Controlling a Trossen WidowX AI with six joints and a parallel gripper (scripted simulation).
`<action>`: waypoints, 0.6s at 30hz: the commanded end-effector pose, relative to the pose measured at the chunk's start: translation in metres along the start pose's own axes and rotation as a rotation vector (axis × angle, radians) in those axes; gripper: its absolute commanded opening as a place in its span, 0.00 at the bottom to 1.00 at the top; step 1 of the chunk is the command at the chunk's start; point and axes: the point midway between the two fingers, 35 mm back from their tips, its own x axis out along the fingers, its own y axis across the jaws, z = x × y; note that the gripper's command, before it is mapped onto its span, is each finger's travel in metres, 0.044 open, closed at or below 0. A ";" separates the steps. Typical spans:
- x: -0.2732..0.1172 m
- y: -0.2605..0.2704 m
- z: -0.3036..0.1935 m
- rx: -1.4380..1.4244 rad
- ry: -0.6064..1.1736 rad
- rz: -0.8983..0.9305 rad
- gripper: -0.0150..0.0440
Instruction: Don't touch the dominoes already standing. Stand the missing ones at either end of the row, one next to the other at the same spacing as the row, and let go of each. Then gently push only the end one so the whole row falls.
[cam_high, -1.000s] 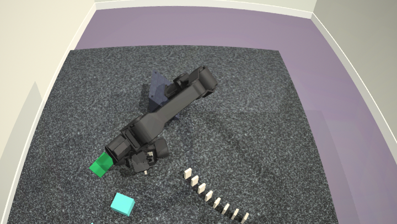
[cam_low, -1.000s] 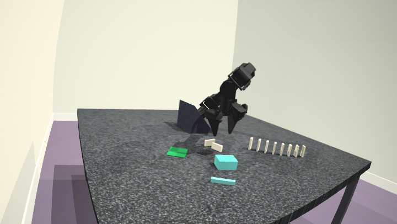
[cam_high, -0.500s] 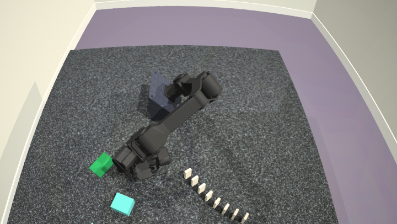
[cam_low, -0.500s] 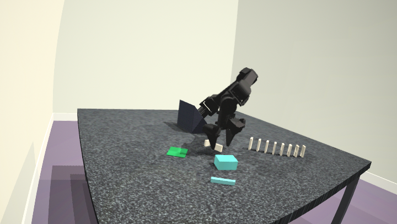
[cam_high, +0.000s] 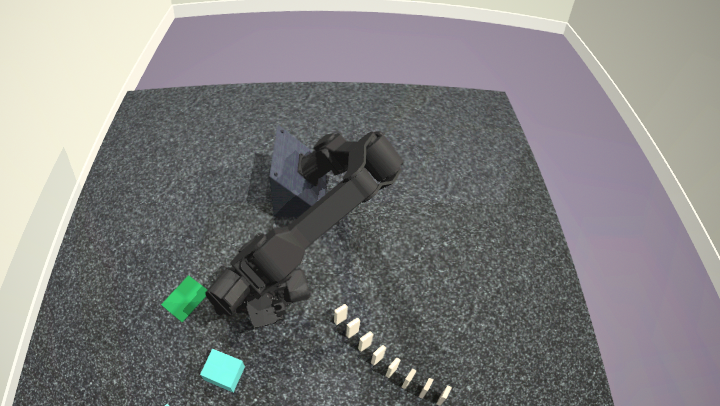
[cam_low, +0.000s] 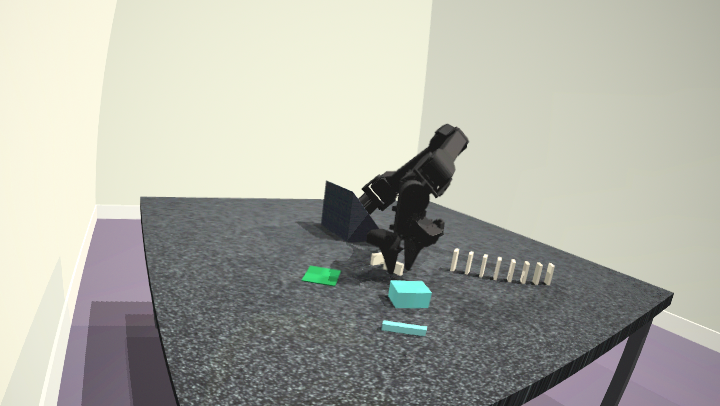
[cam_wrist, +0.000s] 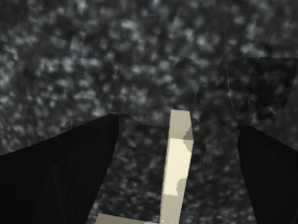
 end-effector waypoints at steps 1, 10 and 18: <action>0.000 0.000 0.000 0.005 -0.003 0.002 0.56; 0.000 0.000 0.000 0.005 -0.003 0.002 0.29; -0.030 0.001 0.002 0.005 -0.002 0.000 0.29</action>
